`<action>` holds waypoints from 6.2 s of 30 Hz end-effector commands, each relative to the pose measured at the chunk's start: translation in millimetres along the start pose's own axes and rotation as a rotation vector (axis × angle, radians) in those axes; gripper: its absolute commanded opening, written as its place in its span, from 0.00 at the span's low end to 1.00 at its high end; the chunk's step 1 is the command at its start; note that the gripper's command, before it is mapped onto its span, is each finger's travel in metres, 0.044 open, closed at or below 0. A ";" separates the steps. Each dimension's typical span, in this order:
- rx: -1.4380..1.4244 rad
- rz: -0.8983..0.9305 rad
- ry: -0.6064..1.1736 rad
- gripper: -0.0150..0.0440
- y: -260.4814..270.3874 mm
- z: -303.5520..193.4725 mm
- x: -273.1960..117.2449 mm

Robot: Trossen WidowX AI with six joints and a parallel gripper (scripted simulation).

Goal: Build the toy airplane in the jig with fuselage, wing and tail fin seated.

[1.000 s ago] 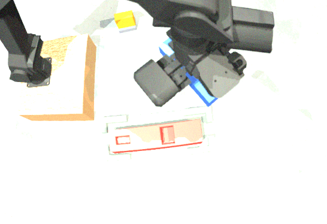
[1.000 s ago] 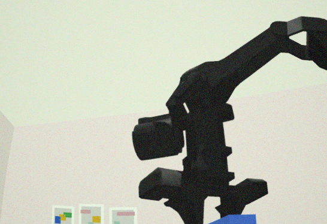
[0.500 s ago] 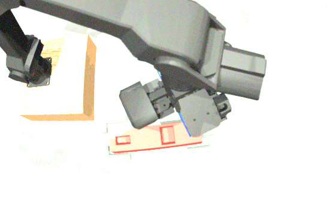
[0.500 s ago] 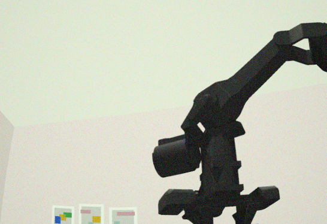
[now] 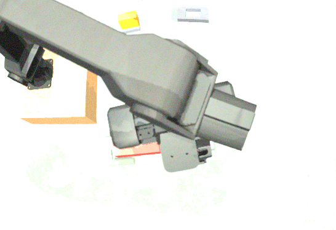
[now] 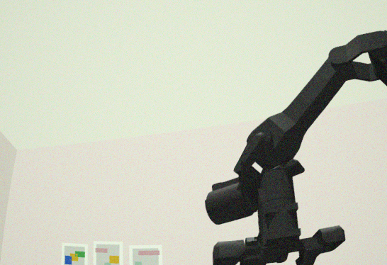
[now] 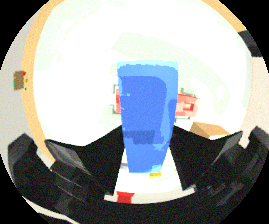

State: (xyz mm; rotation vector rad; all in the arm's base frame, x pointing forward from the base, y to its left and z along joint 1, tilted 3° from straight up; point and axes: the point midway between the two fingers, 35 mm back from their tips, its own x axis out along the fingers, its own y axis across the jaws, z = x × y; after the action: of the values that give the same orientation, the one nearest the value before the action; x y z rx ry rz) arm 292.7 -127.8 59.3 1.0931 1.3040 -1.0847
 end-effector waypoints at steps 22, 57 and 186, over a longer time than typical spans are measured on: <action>0.095 -0.005 -0.003 0.59 -14.6 12.0 4.1; 0.095 -0.005 -0.003 0.59 -15.0 12.8 44.2; -1.514 0.012 0.024 1.00 -52.9 -261.0 17.1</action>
State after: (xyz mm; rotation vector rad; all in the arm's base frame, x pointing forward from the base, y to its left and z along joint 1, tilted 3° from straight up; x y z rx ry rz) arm 197.7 119.9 56.4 -0.0634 1.5957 0.1156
